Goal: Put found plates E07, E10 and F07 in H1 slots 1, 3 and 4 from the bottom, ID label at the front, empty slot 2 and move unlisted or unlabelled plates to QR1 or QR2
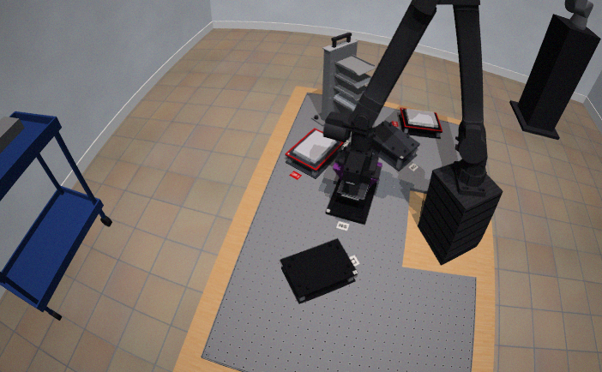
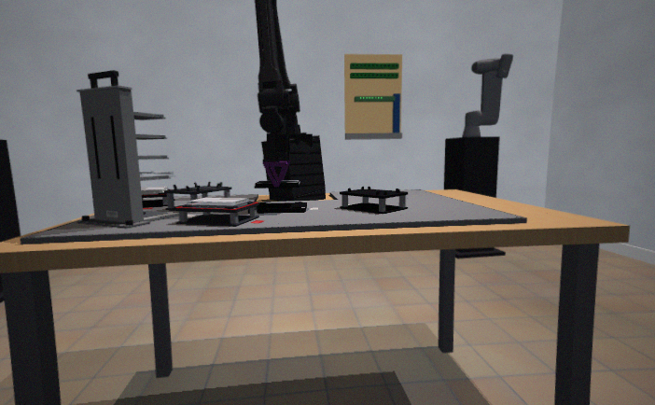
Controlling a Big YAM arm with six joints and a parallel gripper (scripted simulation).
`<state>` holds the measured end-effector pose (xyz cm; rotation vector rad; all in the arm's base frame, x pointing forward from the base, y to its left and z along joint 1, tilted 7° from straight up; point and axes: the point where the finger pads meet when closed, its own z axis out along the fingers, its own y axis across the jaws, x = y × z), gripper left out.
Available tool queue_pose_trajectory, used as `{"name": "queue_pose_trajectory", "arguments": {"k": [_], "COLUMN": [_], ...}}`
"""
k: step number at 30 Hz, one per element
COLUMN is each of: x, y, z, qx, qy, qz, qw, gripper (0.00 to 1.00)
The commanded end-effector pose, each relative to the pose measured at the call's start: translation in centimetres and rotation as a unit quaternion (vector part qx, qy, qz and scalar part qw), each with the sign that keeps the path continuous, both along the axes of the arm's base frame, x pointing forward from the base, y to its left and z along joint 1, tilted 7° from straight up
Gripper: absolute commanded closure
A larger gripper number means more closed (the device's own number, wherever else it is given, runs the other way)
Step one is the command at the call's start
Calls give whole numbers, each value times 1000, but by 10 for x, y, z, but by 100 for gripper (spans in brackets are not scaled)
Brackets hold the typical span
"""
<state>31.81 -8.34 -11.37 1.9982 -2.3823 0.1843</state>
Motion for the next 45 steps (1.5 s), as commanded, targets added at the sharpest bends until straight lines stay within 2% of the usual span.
{"name": "queue_pose_trajectory", "arguments": {"k": [1,8,17,18,24,34,35,37,45], "x": [22,13,17,22,13,17,21,17,14], "y": [-7,-6,-7,-8,-7,-8,-9,-9,-9], "z": [8,-4,-8,-3,-13,-18,-13,-20,-26], "qx": [-4,-1,-2,-3,-1,-1,-3,-1,-1], "qy": [-26,-14,-17,-25,-13,-16,-24,-16,-13], "qz": [1,2,1,1,2,2,1,1,1], "qw": [1000,1000,1000,1000,1000,1000,1000,1000,1000], "gripper": [14,14,14,14,14,14,14,14,14]}}
